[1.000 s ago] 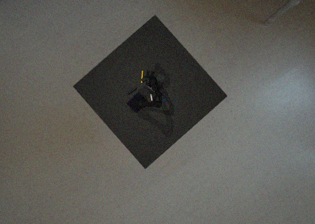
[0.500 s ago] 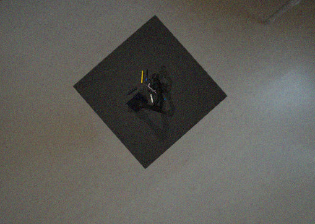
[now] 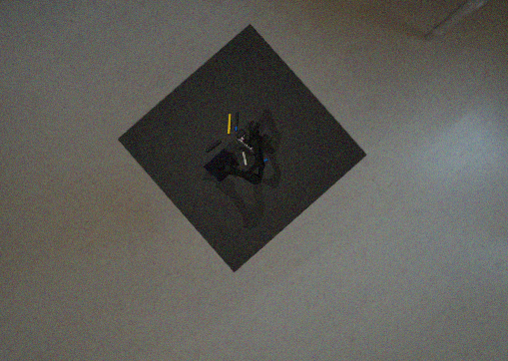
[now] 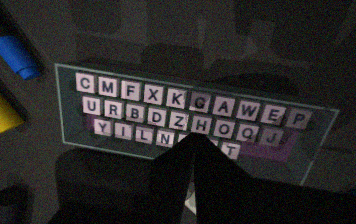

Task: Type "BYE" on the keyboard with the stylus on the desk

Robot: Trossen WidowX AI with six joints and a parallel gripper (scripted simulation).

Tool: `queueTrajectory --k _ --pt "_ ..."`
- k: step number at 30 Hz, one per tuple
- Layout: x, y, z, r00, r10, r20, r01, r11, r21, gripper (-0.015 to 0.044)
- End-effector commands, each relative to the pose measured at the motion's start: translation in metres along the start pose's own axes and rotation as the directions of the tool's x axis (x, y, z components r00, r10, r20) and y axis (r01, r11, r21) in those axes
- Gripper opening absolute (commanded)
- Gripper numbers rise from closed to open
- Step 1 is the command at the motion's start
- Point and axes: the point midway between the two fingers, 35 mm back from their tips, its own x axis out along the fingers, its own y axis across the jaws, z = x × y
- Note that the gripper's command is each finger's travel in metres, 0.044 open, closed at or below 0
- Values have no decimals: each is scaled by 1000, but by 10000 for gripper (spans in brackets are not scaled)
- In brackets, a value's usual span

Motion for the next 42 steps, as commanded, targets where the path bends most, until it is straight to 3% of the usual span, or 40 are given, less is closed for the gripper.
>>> queueTrajectory --k 1,15,20,31,38,42 --pt "-1 -35 0 1000 -3 5 3 1000 11 0" --pt "-1 -50 -1 1000 -10 5 10 1000 13 0" --pt "-1 -26 -27 1000 -9 4 9 1000 11 0" --pt "-1 -24 -29 1000 -9 3 9 1000 11 0" --pt "0 44 -27 1000 -5 4 5 1000 11 0" --pt "0 46 -28 1000 -6 4 5 1000 11 0"
